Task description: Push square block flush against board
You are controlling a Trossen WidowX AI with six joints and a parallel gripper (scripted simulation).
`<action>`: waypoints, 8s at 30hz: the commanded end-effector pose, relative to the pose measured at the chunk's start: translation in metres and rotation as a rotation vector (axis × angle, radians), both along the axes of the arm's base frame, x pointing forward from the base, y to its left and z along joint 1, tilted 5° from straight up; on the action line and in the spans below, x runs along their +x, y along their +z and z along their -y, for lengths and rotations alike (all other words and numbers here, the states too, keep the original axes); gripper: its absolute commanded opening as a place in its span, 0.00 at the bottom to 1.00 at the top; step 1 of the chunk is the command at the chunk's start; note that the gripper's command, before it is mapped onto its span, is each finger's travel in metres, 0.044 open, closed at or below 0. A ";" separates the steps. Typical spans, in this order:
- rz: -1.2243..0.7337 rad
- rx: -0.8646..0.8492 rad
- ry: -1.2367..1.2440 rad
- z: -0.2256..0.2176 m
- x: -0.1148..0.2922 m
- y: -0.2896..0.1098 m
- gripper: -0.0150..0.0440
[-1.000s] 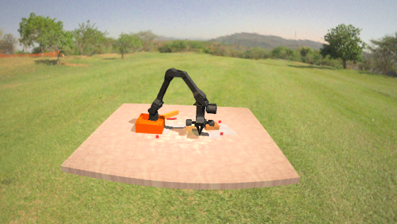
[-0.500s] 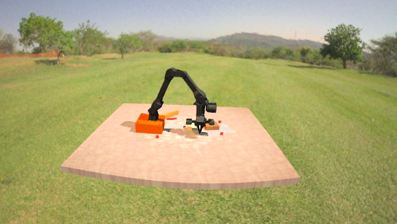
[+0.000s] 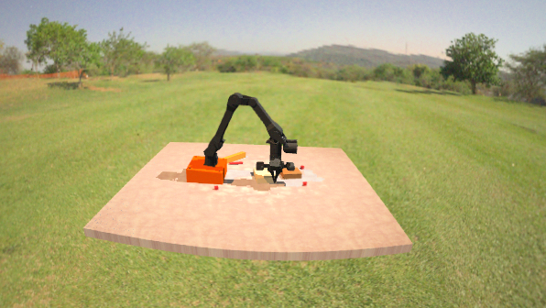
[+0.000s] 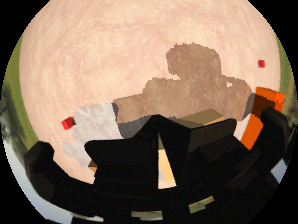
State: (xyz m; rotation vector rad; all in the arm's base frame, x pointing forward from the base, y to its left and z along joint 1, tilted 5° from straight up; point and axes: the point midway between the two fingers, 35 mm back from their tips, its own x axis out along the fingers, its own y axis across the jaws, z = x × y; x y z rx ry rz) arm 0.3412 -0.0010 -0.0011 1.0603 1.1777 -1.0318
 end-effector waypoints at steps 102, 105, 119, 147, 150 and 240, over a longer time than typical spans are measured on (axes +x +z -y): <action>-0.095 -0.168 1.914 -0.104 -0.040 0.044 0.25; -0.100 -0.177 2.018 -0.111 -0.045 0.043 0.25; -0.123 -0.221 2.503 -0.139 -0.066 0.040 0.25; -0.155 -0.295 3.283 -0.178 -0.103 0.023 0.25; -0.156 -0.294 3.283 -0.175 -0.101 -0.017 0.25; -0.125 -0.266 2.896 -0.150 -0.103 0.039 0.25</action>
